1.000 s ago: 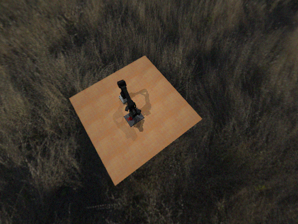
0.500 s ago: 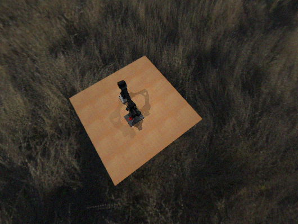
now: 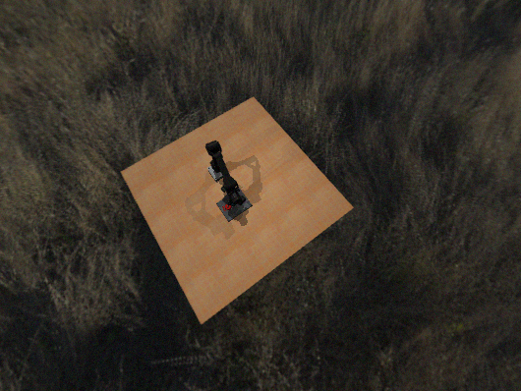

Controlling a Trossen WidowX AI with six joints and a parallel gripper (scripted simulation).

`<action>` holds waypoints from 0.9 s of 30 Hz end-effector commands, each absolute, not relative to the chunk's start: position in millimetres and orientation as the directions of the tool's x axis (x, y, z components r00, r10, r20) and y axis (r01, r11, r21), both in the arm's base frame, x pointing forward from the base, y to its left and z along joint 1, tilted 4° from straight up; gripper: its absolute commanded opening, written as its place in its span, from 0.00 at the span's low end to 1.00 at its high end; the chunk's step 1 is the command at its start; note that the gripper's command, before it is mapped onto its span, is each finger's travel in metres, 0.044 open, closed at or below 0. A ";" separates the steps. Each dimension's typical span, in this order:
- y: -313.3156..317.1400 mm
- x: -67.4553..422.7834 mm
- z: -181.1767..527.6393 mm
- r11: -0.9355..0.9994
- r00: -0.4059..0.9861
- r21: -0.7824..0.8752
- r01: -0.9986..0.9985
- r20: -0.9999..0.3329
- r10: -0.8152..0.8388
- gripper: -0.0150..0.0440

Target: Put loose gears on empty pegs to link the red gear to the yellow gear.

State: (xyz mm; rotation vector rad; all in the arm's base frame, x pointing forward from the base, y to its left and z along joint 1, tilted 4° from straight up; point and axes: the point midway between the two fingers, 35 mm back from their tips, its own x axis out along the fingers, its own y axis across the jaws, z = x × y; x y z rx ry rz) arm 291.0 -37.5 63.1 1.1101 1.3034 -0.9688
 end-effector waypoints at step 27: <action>-36.2 291.0 59.3 0.474 0.054 0.079 0.877 -0.996 0.066 0.25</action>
